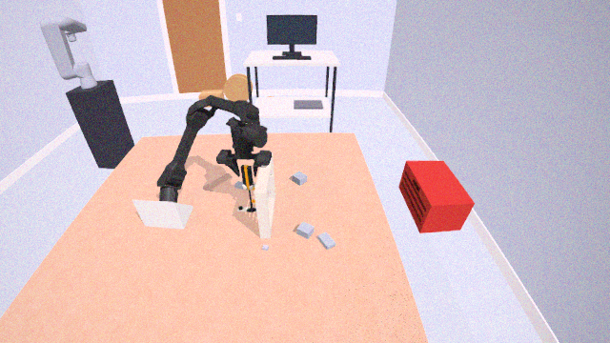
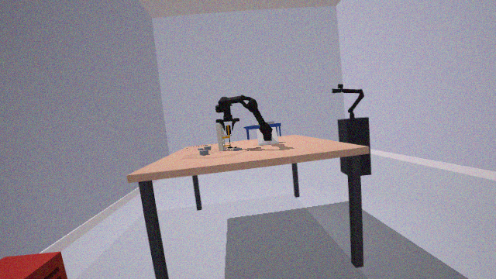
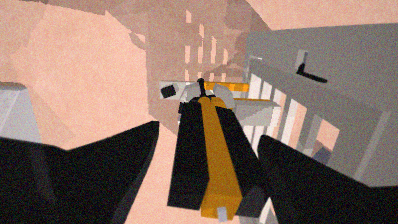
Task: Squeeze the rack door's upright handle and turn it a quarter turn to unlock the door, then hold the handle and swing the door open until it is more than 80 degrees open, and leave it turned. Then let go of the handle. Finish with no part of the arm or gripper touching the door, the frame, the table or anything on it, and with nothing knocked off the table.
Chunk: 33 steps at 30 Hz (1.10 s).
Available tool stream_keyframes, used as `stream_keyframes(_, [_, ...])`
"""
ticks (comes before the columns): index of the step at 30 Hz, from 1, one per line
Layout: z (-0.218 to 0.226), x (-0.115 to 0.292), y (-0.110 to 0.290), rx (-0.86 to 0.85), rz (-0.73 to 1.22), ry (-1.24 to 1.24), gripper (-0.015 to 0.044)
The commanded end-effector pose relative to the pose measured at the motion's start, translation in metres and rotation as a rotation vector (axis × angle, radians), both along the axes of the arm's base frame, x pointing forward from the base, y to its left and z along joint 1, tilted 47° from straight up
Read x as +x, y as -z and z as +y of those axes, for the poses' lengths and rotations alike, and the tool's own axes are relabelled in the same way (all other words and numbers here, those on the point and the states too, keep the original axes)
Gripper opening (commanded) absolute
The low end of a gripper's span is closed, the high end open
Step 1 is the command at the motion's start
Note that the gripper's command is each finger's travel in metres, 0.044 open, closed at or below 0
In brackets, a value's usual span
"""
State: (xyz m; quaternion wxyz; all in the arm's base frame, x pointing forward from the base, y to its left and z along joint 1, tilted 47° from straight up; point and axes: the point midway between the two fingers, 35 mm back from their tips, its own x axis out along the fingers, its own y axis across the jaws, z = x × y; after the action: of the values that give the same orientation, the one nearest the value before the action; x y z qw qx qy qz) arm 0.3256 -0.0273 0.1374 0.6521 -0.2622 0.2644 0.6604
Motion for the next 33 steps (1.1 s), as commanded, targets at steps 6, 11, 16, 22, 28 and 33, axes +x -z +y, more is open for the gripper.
stream_keyframes(6, [-0.0005, 0.0, 0.0001, -0.011, 0.306, 0.294, 0.0286])
stream_keyframes(11, [-0.0004, 0.0001, 0.0001, -0.015, 0.485, 0.466, 0.0286])
stream_keyframes(16, [-0.0004, 0.0001, 0.0, -0.018, 0.665, 0.639, 0.0286])
stream_keyframes(22, [-0.0003, 0.0001, 0.0, -0.023, 0.881, 0.847, 0.0286])
stream_keyframes(28, [-0.0002, 0.0, 0.0, -0.027, 1.096, 1.054, 0.0286])
stream_keyframes(33, [-0.0001, 0.0001, 0.0, -0.031, 1.275, 1.228, 0.0286])
